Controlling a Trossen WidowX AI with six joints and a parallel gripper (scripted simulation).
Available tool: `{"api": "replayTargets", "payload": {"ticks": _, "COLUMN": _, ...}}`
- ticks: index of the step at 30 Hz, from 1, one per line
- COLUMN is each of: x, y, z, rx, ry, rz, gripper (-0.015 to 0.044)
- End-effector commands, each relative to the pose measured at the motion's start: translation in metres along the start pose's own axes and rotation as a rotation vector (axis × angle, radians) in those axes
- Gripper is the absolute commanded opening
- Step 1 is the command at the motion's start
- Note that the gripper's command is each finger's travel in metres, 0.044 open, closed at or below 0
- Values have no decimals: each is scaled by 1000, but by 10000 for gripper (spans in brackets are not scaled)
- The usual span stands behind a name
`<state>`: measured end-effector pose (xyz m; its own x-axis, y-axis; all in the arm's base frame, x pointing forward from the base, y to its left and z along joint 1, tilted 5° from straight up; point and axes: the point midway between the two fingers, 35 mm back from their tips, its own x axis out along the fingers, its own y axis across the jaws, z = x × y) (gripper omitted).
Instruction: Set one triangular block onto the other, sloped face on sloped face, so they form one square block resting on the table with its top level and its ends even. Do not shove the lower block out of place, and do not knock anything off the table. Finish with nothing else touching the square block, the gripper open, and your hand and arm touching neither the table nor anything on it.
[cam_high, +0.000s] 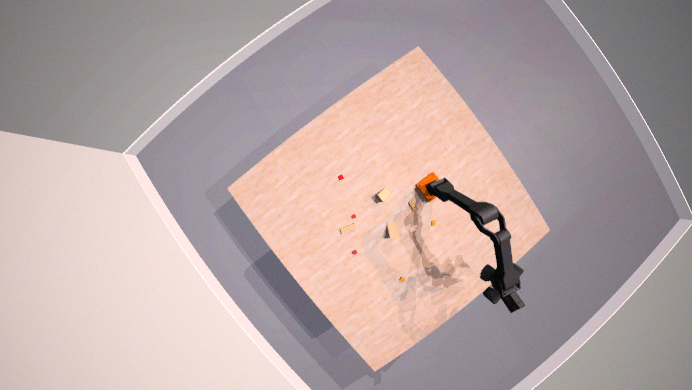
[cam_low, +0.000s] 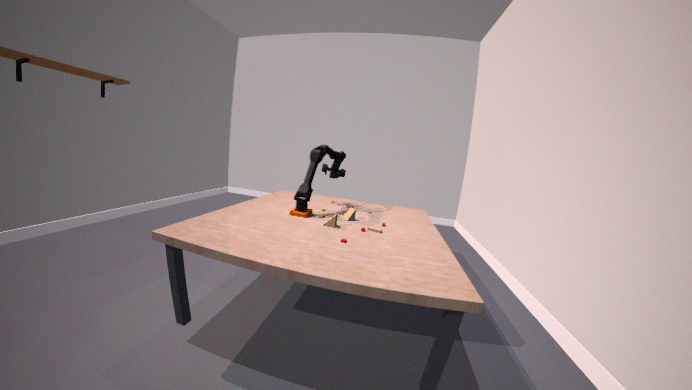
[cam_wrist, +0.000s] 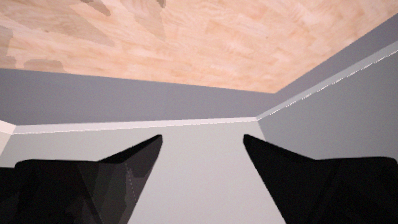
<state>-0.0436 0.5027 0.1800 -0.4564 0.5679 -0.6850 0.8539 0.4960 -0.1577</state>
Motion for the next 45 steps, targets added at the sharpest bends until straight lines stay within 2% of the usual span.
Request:
{"api": "replayTargets", "payload": {"ticks": 1, "x": -24, "y": 46, "z": 30, "rx": 103, "ry": -60, "rz": 98, "gripper": 440}}
{"api": "replayTargets", "payload": {"ticks": 12, "x": -136, "y": 162, "z": 151, "rx": 498, "ry": -250, "rz": 399, "gripper": 440}}
{"api": "replayTargets", "payload": {"ticks": 22, "x": -246, "y": 188, "z": 269, "rx": 826, "ry": -419, "rz": 576, "gripper": 440}}
{"api": "replayTargets", "payload": {"ticks": 30, "x": -337, "y": 158, "z": 372, "rx": 1210, "ry": -570, "rz": 671, "gripper": 440}}
{"api": "replayTargets", "payload": {"ticks": 37, "x": -408, "y": 88, "z": 450, "rx": 1575, "ry": -699, "rz": 685, "gripper": 440}}
{"api": "replayTargets", "payload": {"ticks": 41, "x": -438, "y": 38, "z": 481, "rx": 1768, "ry": -761, "rz": 657, "gripper": 440}}
{"api": "replayTargets", "payload": {"ticks": 45, "x": -442, "y": 29, "z": 485, "rx": 1801, "ry": -770, "rz": 649, "gripper": 440}}
